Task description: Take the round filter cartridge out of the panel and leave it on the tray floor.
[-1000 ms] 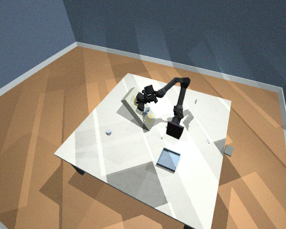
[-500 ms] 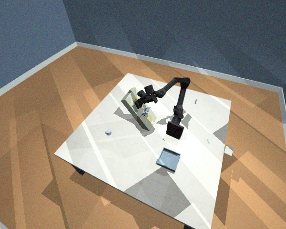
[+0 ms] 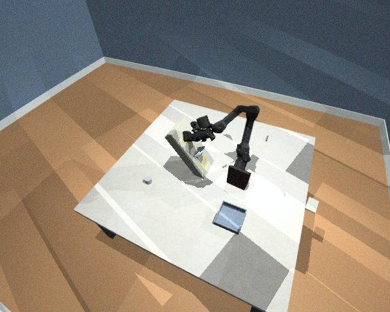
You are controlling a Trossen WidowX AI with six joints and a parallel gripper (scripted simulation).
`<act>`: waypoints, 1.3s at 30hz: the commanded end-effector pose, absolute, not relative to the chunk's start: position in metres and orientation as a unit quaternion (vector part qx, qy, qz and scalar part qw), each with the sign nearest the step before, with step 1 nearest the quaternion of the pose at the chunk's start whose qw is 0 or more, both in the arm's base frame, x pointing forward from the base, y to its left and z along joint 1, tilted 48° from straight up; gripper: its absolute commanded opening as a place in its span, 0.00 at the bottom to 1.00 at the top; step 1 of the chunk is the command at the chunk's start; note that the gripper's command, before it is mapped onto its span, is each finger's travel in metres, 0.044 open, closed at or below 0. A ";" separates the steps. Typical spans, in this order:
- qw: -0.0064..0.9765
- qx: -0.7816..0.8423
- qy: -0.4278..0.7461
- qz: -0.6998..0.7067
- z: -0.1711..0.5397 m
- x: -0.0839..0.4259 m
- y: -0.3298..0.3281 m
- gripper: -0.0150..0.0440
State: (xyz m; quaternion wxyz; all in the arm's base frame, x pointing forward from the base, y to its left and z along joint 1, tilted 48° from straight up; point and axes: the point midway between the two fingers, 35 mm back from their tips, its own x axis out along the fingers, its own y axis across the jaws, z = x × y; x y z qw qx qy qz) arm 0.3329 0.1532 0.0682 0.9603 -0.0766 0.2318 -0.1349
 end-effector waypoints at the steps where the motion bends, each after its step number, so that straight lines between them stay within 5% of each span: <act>1: 0.963 -0.008 0.225 -0.148 0.068 0.336 0.153 0.25; 39: 0.962 -0.029 0.231 -0.143 0.078 0.259 0.150 0.25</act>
